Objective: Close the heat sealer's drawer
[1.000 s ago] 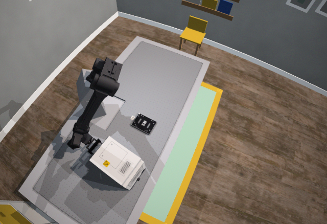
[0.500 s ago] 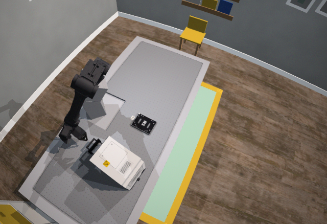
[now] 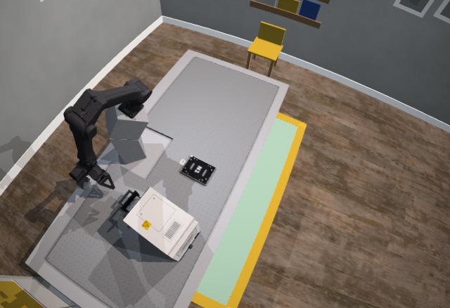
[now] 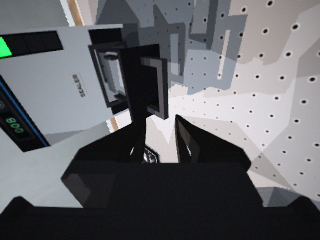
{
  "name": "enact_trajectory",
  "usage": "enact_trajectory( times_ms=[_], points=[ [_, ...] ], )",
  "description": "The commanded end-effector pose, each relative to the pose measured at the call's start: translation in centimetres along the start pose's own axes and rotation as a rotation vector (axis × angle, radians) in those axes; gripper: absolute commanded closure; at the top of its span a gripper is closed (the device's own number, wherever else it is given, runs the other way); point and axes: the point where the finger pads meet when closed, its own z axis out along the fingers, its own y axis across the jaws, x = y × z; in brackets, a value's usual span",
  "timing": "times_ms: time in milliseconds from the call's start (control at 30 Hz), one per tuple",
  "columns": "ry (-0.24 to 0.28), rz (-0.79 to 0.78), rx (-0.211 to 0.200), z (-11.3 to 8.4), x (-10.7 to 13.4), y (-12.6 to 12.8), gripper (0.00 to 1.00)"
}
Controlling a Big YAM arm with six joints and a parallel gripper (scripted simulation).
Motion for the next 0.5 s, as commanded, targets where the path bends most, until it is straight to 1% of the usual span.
enact_trajectory(
  times_ms=[0, 67, 167, 200, 267, 300, 400, 433, 467],
  points=[
    [0.015, -0.049, -0.069, 0.1, -0.2, -1.2, 0.70],
    [0.039, -0.058, -0.054, 0.7, 0.3, -1.2, 0.70],
    [0.039, -0.058, -0.054, 0.7, 0.3, -1.2, 0.70],
    [0.027, -0.095, -0.055, 0.3, -0.8, 0.2, 0.70],
    [0.006, -0.088, -0.065, -0.3, -1.2, 0.2, 0.70],
    [0.004, -0.087, -0.066, -0.3, -1.2, 0.2, 0.70],
    [0.012, -0.090, -0.062, -0.1, -1.1, 0.2, 0.70],
    [0.020, -0.064, -0.059, 0.2, -0.2, -0.6, 0.70],
    [0.020, -0.064, -0.059, 0.2, -0.2, -0.6, 0.70]
  ],
)
